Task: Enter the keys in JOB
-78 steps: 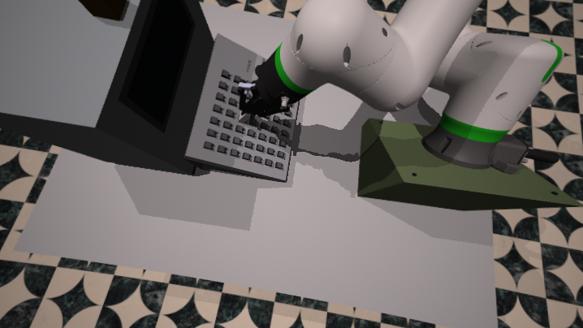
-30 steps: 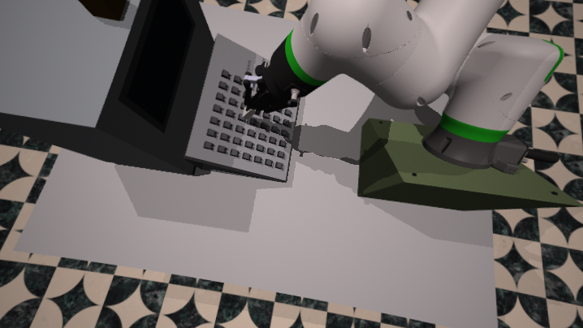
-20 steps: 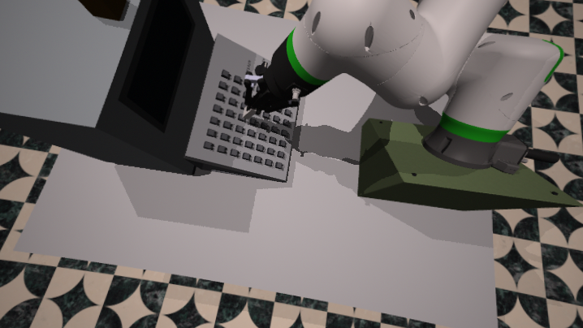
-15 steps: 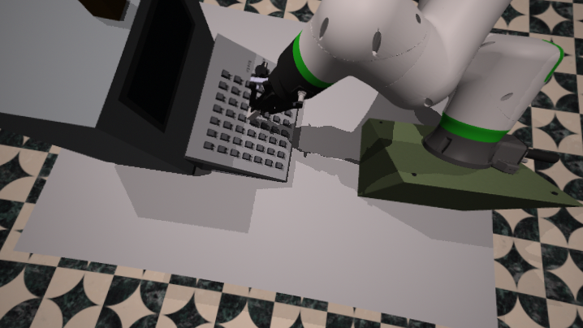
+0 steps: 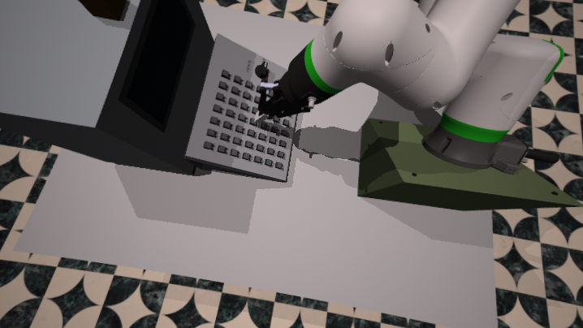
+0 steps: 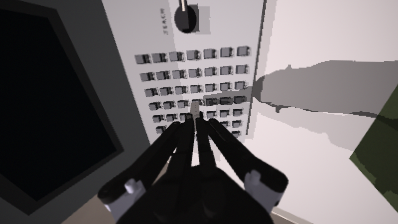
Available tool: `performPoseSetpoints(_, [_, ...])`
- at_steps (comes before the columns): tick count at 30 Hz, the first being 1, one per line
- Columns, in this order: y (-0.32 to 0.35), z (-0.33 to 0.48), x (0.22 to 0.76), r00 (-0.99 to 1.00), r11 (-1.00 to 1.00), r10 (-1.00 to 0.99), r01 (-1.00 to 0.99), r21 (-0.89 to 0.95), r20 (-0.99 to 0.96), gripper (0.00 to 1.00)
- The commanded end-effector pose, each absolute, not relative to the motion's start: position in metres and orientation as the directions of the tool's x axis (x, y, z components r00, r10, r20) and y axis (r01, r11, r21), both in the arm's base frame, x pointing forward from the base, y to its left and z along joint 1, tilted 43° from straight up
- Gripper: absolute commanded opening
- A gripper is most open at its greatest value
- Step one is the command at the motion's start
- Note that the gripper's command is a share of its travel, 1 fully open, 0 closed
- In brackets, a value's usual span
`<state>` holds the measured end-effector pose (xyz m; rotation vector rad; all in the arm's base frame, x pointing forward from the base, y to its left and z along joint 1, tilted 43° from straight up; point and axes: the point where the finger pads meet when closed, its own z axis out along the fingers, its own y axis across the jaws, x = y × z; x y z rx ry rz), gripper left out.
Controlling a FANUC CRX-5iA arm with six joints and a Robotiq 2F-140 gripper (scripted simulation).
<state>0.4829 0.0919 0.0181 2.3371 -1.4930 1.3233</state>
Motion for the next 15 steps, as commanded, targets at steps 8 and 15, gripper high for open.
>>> performPoseSetpoints(8, [0.088, 0.012, 0.489, 0.158, -0.526, -0.709, -0.767, -0.367, 0.687, 0.0])
performPoseSetpoints(15, [0.084, 0.006, 0.495, 0.158, -0.526, -0.709, -0.767, -0.367, 0.687, 0.0])
